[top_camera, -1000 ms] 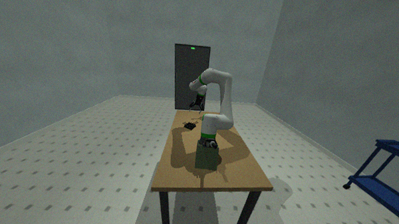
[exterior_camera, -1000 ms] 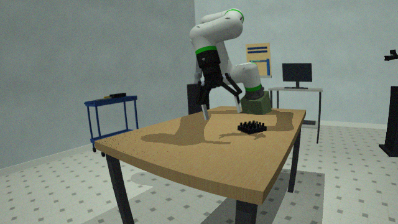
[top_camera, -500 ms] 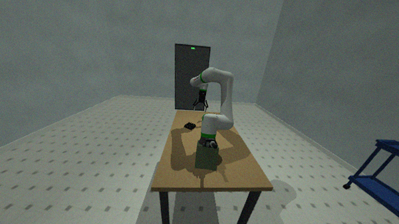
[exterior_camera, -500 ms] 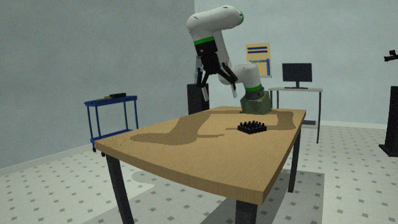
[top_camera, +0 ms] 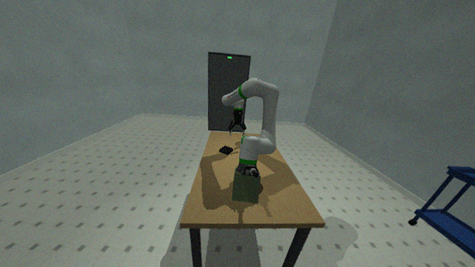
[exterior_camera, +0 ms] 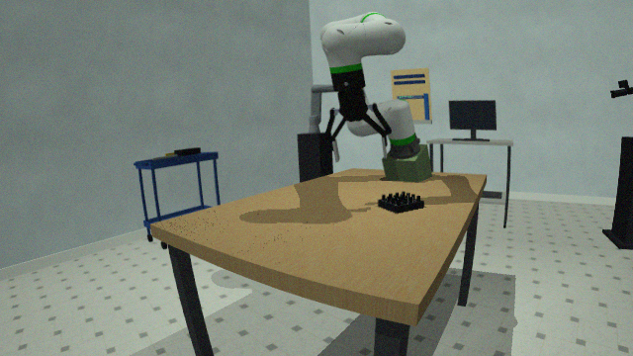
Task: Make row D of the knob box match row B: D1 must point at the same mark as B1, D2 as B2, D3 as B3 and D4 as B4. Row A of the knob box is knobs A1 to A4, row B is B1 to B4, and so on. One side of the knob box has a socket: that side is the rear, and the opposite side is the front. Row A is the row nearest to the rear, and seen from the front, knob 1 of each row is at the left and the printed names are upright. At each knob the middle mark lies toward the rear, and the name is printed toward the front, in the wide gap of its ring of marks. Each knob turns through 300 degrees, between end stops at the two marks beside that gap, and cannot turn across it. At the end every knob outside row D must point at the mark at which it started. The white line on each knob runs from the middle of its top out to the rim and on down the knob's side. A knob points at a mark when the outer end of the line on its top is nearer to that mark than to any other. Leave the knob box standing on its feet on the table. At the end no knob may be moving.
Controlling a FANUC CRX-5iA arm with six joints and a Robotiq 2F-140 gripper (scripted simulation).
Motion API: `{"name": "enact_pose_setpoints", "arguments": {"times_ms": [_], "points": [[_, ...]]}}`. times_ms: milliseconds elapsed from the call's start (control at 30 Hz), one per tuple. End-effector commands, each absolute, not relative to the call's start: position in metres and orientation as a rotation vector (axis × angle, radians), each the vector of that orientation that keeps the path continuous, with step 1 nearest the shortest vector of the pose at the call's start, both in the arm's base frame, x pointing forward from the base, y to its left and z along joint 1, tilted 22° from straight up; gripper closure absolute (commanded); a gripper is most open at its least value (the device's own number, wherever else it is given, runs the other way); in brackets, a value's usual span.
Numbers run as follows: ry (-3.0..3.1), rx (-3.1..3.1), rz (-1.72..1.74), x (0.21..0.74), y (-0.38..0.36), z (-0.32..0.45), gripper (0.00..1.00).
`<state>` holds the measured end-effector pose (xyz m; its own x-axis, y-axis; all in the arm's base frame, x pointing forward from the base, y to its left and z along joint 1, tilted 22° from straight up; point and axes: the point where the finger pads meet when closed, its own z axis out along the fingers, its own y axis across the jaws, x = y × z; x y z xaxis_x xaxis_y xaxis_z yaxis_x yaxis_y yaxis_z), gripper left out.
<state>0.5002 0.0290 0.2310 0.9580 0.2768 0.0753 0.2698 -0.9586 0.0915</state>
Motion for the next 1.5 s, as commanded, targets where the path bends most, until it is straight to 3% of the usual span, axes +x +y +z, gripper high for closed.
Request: {"name": "enact_pose_setpoints", "arguments": {"times_ms": [0,600,1467], "points": [[0.620,2.947,0.229,0.500,0.043,0.213,0.00],[1.295,2.586,0.438,0.484,0.102,0.154,0.00],[1.327,2.564,0.447,0.483,0.105,0.151,0.00]]}}
